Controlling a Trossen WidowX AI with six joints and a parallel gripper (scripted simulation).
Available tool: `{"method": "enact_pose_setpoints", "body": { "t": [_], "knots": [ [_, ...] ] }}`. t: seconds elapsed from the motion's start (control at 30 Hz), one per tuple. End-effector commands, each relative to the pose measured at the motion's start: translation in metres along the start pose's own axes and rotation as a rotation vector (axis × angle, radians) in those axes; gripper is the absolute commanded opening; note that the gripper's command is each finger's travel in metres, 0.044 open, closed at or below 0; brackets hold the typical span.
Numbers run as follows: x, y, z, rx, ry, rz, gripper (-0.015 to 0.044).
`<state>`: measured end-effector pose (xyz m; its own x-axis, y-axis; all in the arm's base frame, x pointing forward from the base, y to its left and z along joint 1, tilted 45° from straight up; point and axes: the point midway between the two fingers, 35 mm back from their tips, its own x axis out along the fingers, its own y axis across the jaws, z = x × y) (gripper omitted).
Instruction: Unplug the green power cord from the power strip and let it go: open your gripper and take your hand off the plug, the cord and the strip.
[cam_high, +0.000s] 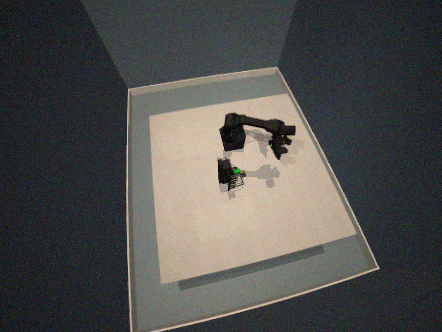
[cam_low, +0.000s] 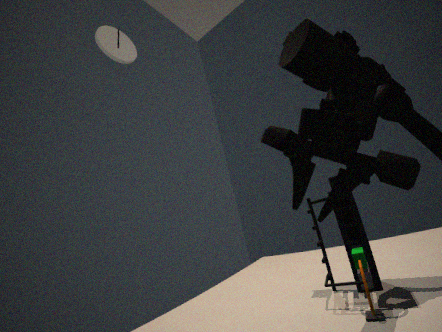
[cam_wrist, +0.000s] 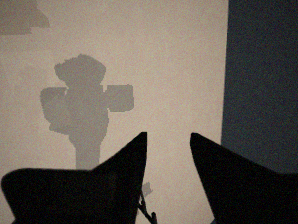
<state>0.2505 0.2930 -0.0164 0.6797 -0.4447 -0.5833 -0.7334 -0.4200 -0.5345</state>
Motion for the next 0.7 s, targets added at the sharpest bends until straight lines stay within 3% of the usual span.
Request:
{"method": "enact_pose_setpoints", "body": {
  "t": [0.0, 0.37, 0.67],
  "knots": [
    [0.033, 0.000, -0.063, -0.057, 0.058, 0.185, 0.0160],
    [0.077, 0.045, -0.210, -0.136, 0.076, 0.657, 0.0160],
    [0.078, 0.046, -0.212, -0.136, 0.074, 0.666, 0.0160]
  ]
}}
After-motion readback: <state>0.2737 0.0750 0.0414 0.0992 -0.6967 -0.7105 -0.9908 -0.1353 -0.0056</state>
